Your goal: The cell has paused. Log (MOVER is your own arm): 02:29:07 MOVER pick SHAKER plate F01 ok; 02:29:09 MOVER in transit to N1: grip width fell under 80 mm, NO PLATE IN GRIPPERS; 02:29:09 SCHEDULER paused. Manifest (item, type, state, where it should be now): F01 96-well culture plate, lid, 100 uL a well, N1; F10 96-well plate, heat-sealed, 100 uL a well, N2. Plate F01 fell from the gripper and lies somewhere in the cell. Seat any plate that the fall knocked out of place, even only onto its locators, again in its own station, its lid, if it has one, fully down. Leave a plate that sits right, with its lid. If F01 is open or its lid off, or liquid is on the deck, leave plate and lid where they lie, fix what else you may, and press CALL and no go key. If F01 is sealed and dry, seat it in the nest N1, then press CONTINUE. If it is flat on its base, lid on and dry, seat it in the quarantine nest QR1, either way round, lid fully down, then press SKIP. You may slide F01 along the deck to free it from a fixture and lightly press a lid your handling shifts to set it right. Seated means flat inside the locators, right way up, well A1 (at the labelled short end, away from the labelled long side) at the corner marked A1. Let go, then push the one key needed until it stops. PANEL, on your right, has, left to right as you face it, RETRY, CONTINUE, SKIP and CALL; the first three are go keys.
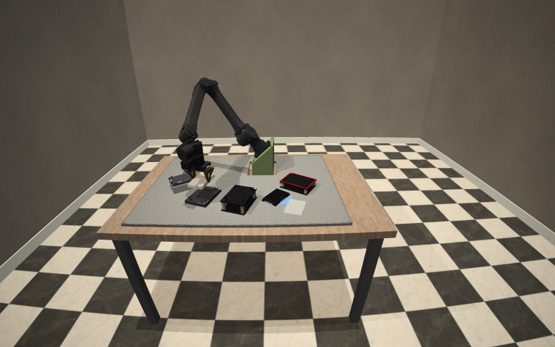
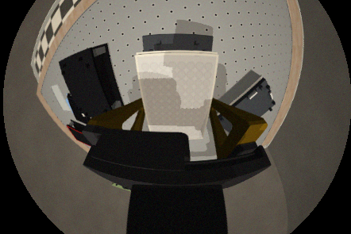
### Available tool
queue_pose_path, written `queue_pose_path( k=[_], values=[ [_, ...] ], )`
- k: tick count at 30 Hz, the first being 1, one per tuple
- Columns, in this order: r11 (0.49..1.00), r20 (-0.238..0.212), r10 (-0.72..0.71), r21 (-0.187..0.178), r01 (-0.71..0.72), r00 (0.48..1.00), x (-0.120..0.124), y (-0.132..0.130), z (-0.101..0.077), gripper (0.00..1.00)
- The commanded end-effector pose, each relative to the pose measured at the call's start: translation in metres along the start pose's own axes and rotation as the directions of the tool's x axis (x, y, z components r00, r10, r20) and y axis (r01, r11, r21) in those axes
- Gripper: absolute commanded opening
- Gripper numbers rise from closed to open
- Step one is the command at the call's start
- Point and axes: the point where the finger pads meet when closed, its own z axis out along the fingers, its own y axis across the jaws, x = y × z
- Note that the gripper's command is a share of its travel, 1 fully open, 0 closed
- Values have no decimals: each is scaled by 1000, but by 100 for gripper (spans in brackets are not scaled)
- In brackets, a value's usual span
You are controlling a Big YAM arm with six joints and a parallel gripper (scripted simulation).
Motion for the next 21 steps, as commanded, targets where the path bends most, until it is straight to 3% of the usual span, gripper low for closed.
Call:
queue_pose_path(
  k=[1, 4, 5, 10, 15, 21],
  values=[
    [1000, 21, 18, 5, -19, 1000, -10, -8, 0, 0],
    [1000, 21, 18, 4, -18, 1000, -10, -8, 1, 0],
    [1000, 56, 7, 0, -7, 998, -13, -3, -12, 0],
    [1000, 12, 10, 2, -10, 1000, -5, -5, 10, 0],
    [1000, 37, 14, 2, -14, 999, -11, -6, 6, 0],
    [1000, 8, 7, 2, -7, 1000, -5, -3, 21, 0]
  ],
)
